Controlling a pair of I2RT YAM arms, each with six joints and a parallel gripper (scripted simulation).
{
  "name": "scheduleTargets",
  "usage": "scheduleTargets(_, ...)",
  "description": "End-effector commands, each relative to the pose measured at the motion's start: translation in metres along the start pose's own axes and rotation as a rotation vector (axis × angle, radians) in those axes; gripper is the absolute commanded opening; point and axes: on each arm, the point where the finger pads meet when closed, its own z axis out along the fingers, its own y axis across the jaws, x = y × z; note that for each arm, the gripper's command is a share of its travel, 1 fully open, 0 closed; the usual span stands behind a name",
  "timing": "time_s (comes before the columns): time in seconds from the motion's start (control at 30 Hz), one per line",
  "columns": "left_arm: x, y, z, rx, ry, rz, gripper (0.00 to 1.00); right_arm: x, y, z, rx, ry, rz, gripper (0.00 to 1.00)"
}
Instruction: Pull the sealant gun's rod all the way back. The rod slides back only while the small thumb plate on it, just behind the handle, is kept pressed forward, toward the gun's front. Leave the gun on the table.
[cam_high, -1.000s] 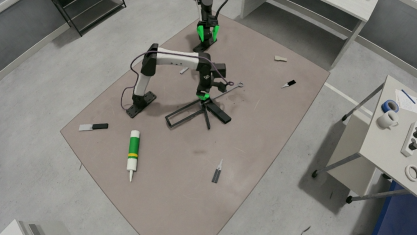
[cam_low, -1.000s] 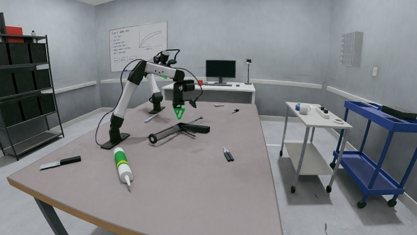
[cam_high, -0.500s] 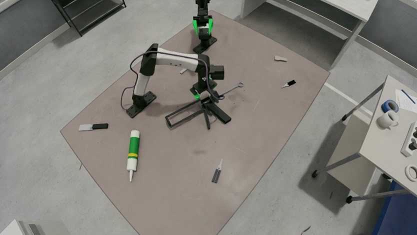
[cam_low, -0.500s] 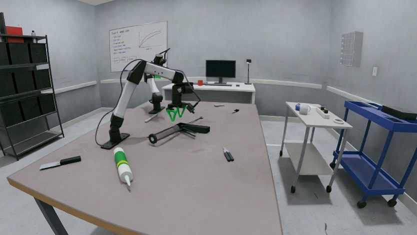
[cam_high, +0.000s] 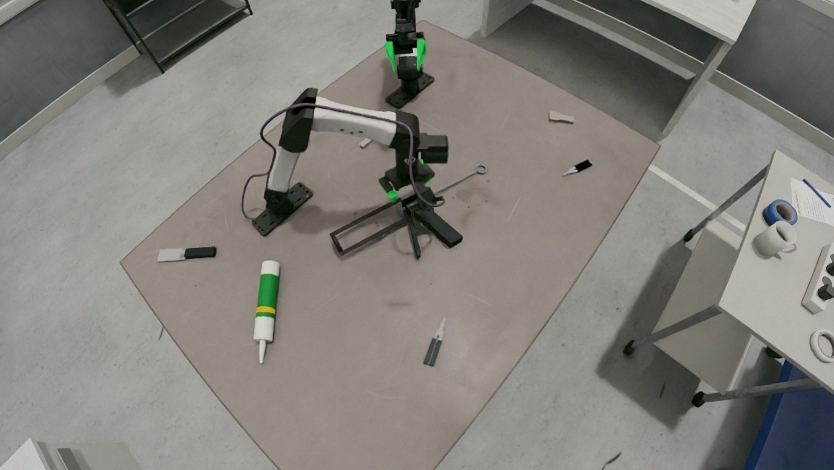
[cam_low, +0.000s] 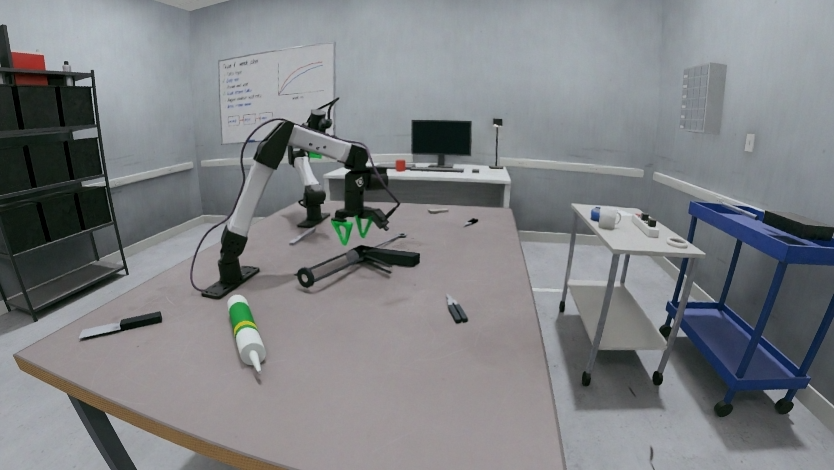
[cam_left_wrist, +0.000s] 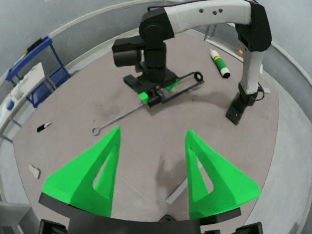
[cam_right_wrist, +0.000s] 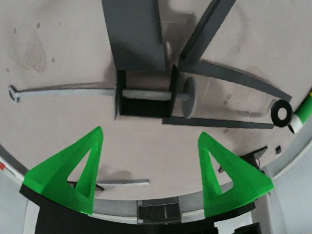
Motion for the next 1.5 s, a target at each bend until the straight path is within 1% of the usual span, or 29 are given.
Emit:
scheduleTargets(0.0,0.001,-0.002,0.005,0.003,-0.001,0.012,0.66,-0.004,-0.002,-0.006,-0.025,-0.030,0.020,1.00)
scheduleTargets(0.17,0.001,-0.002,0.005,0.003,-0.001,0.012,0.66,-0.005,-0.004,0.002,-0.025,-0.030,0.020,1.00)
scheduleTargets(0.2,0.001,-0.002,0.005,0.003,-0.001,0.012,0.66,-0.005,-0.004,0.012,-0.004,-0.017,0.019,1.00)
scheduleTargets(0.33,0.001,-0.002,0.005,0.003,-0.001,0.012,0.66,-0.005,-0.004,0.019,-0.004,-0.017,0.019,1.00)
scheduleTargets(0.43,0.001,-0.002,0.005,0.003,-0.001,0.012,0.66,-0.004,-0.006,0.032,0.017,-0.004,0.019,1.00)
scheduleTargets(0.8,0.001,-0.002,0.005,0.003,-0.001,0.012,0.66,-0.004,-0.006,0.046,0.017,-0.004,0.019,1.00)
scheduleTargets(1.07,0.001,-0.002,0.005,0.003,-0.001,0.012,0.66,-0.004,-0.006,0.046,0.017,-0.004,0.019,1.00)
scheduleTargets(1.17,0.001,-0.002,0.005,0.003,-0.001,0.012,0.66,0.000,-0.007,0.046,0.028,0.002,0.021,0.75)
scheduleTargets(1.2,0.001,-0.002,0.005,0.003,-0.001,0.012,0.66,-0.003,-0.003,0.043,0.014,-0.006,0.022,0.67)
scheduleTargets(1.47,0.001,-0.002,0.005,0.003,-0.001,0.012,0.66,-0.002,-0.003,0.043,0.016,-0.005,0.022,0.56)
